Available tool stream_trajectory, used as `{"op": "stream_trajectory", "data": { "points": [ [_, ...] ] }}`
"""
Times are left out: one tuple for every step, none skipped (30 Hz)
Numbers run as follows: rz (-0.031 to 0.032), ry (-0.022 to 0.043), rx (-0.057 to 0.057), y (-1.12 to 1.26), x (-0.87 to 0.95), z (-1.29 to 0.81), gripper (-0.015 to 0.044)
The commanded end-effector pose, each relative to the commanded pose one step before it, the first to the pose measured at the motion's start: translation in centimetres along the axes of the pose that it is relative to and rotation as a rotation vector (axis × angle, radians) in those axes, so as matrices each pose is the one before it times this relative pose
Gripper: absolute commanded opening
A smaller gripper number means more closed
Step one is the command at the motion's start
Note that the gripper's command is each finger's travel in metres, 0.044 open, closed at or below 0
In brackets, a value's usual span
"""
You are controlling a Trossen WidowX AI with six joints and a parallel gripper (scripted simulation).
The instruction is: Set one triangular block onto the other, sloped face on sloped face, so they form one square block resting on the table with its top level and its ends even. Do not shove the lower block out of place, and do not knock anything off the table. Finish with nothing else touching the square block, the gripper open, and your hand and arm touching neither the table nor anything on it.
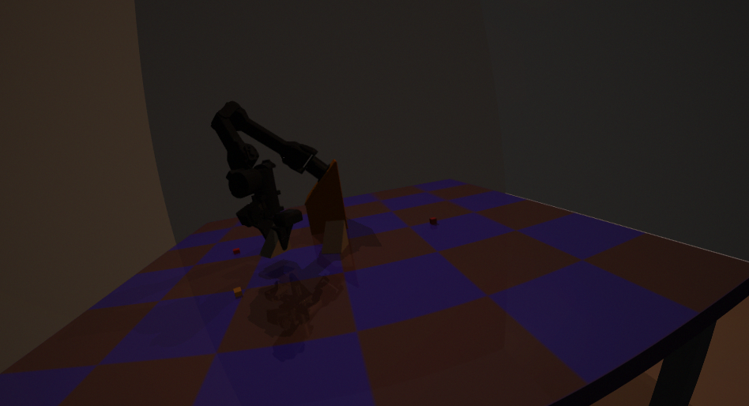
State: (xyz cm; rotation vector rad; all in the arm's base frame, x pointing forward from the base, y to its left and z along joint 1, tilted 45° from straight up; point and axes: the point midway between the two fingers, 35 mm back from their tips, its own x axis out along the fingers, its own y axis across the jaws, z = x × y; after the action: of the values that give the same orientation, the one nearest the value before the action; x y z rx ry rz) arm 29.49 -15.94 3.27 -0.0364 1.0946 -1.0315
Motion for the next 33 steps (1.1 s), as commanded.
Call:
{"op": "stream_trajectory", "data": {
  "points": [
    [0.00362,0.00001,0.1045,0.078,0.002,-0.008,0.0],
    [0.00012,-0.00004,0.0252,0.003,0.0,0.0,0.0],
    [0.00013,-0.00004,0.0262,0.003,0.0,0.0,0.0],
    [0.00013,-0.00003,0.0272,0.003,0.0,0.0,0.0],
    [0.00012,-0.00004,0.0252,0.003,0.0,0.0,0.0],
    [0.00013,-0.00004,0.0262,0.003,0.0,0.0,0.0],
    [0.00013,-0.00003,0.0272,0.003,0.0,0.0,0.0],
    [0.00012,-0.00004,0.0252,0.003,0.0,0.0,0.0],
    [0.00012,-0.00004,0.0262,0.003,0.0,0.0,0.0],
    [0.00013,-0.00003,0.0272,0.003,0.0,0.0,0.0],
    [0.00012,-0.00004,0.0252,0.003,0.0,0.0,0.0],
    [0.00012,-0.00004,0.0262,0.003,0.0,0.0,0.0],
    [0.00013,-0.00003,0.0272,0.003,0.0,0.0,0.0],
    [0.00012,-0.00004,0.0252,0.003,0.0,0.0,0.0],
    [0.00012,-0.00004,0.0262,0.003,0.0,0.0,0.0],
    [0.00013,-0.00003,0.0272,0.003,0.0,0.0,0.0],
    [0.00012,-0.00004,0.0252,0.003,0.0,0.0,0.0],
    [0.00012,-0.00004,0.0262,0.003,0.0,0.0,0.0],
    [0.00013,-0.00003,0.0272,0.003,0.0,0.0,0.0],
    [0.00012,-0.00004,0.0252,0.003,0.0,0.0,0.0],
    [0.00012,-0.00004,0.0262,0.003,0.0,0.0,0.0],
    [0.00013,-0.00003,0.0272,0.003,0.0,0.0,0.0],
    [0.00012,-0.00004,0.0252,0.003,0.0,0.0,0.0],
    [0.00012,-0.00004,0.0262,0.003,0.0,0.0,0.0],
    [0.00013,-0.00003,0.0272,0.003,0.0,0.0,0.0],
    [0.00012,-0.00004,0.0252,0.003,0.0,0.0,0.0],
    [0.00012,-0.00004,0.0262,0.003,0.0,0.0,0.0],
    [0.00013,-0.00003,0.0272,0.003,0.0,0.0,0.0],
    [0.00012,-0.00004,0.0252,0.003,0.0,0.0,0.0],
    [0.00012,-0.00004,0.0262,0.003,0.0,0.0,0.0],
    [0.00013,-0.00003,0.0272,0.003,0.0,0.0,0.0],
    [0.00012,-0.00004,0.0252,0.003,0.0,0.0,0.0],
    [0.00012,-0.00004,0.0262,0.003,0.0,0.0,0.0]
  ]
}}
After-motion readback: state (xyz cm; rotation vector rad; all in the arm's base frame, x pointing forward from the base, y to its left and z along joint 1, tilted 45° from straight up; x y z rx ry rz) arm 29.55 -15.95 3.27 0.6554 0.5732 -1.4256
